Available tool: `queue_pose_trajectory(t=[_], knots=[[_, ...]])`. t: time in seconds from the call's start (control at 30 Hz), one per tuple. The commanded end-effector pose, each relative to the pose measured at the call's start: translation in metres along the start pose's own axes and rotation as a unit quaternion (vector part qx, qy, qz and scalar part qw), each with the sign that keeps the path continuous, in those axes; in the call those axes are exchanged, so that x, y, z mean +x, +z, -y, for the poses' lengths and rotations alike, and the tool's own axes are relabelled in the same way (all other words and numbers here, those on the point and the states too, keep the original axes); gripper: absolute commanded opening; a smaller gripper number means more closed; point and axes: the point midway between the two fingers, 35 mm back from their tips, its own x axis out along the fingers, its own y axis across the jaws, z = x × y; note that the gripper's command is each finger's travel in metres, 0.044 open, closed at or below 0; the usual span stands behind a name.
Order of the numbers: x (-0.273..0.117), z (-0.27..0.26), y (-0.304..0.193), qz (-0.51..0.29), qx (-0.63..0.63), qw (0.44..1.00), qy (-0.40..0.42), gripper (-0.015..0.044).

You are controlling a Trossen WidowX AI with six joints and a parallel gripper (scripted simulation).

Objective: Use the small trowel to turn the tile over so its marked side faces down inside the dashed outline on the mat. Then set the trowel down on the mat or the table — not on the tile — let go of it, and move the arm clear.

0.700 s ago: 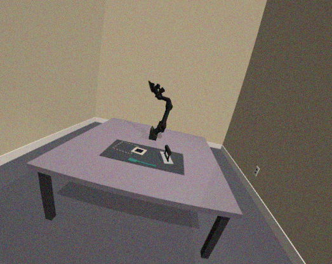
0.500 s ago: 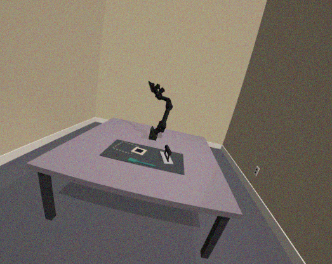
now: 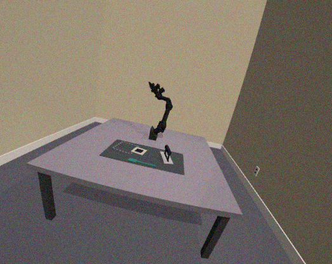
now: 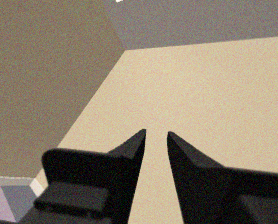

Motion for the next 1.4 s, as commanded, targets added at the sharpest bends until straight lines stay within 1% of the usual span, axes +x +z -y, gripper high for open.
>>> queue_pose_trajectory(t=[0.0, 0.1, 0.5, 0.63, 1.33, 1.37], knots=[[0.0, 0.0, 0.0, 0.0, 0.0, 1.0, 0.0, 0.0074], [0.0, 0.0, 0.0, 0.0, 0.0, 1.0, 0.0, 0.0], [0.0, 0.0, 0.0, 0.0, 0.0, 1.0, 0.0, 0.0], [0.0, 0.0, 0.0, 0.0, 0.0, 1.0, 0.0, 0.01], [0.0, 0.0, 0.0, 0.0, 0.0, 1.0, 0.0, 0.01], [0.0, 0.0, 0.0, 0.0, 0.0, 1.0, 0.0, 0.0074]])
